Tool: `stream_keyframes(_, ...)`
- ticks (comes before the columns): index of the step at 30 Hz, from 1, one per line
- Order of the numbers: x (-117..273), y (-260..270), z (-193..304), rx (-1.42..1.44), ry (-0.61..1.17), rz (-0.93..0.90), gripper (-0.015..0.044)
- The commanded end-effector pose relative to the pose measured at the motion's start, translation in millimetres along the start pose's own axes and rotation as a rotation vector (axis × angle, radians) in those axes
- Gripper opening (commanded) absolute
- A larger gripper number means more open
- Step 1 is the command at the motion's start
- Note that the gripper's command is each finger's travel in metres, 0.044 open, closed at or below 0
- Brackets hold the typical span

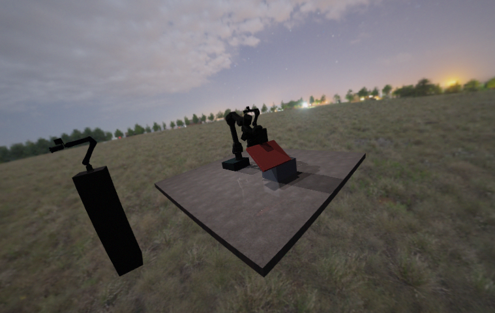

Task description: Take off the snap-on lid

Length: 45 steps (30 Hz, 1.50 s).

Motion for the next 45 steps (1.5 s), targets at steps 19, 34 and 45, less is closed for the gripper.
stream_keyframes(19, 6, -13, -42, 0.009, -0.002, -0.009, 0.0000)
stream_keyframes(34, 9, -23, -70, 0.011, -0.003, -0.008, 0.0000)
stream_keyframes(45, 12, -31, -91, 0.012, -0.004, -0.007, 0.0000)
Point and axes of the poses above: the point midway between the two fingers, 35 mm back from their tips, its own x axis back along the fingers, its own y axis across the jaws, z = x × y, the point moved 9 cm from there along x, back along the fingers, and after that the axes turned 15 degrees about x, right-handed, at the moved point
